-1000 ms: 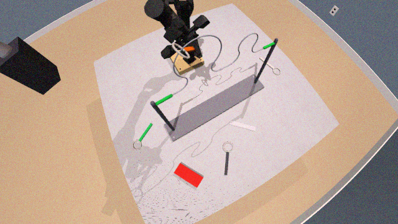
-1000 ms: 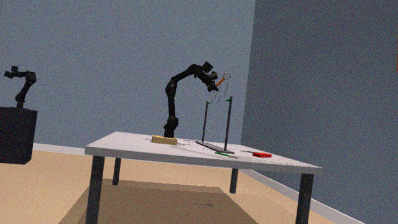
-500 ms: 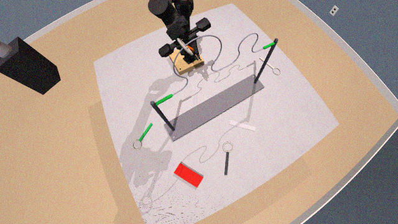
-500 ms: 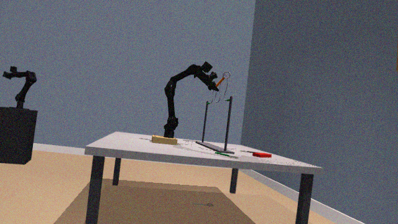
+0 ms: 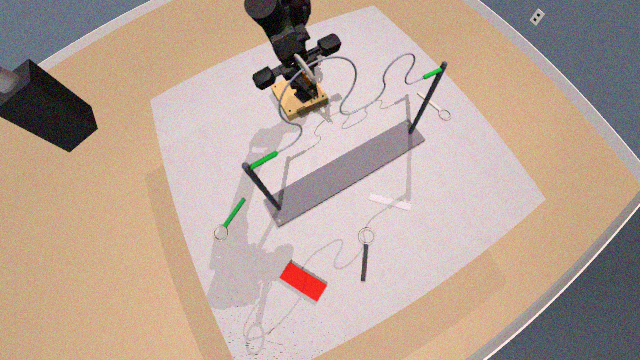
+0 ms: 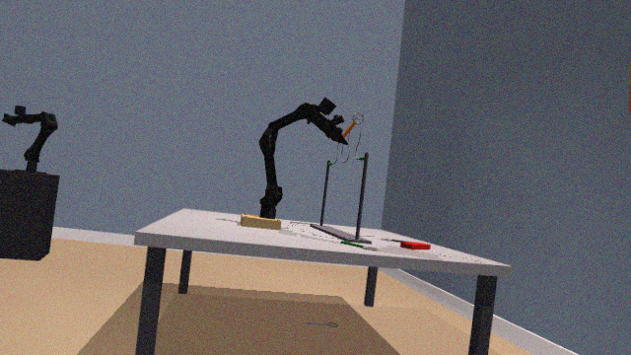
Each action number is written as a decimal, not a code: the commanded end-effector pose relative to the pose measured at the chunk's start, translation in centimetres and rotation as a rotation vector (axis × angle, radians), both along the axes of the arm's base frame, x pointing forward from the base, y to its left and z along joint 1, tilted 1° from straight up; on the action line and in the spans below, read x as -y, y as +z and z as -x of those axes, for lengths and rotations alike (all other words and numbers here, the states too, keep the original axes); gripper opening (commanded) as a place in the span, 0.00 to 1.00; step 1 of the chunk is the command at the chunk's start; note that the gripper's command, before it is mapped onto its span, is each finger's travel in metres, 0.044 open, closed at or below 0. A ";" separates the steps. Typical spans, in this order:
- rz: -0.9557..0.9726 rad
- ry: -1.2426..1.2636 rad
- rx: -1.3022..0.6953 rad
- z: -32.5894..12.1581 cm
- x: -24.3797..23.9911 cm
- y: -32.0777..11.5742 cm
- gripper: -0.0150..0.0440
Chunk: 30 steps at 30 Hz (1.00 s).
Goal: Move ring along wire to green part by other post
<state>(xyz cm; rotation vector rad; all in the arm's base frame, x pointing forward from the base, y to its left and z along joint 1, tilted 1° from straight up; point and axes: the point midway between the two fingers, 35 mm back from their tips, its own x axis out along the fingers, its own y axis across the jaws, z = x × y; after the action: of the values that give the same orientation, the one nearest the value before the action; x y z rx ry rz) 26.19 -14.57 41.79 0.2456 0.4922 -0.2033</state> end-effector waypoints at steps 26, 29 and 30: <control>0.365 -0.008 -0.047 0.3 1.0 0.0 0.00; 0.402 -0.009 -0.052 0.3 1.1 0.1 0.00; 0.414 -0.010 -0.054 0.3 1.1 0.1 0.00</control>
<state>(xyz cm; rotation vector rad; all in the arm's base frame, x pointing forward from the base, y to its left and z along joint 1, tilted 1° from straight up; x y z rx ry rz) 26.03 -15.73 41.73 -0.1197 0.4950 -0.3065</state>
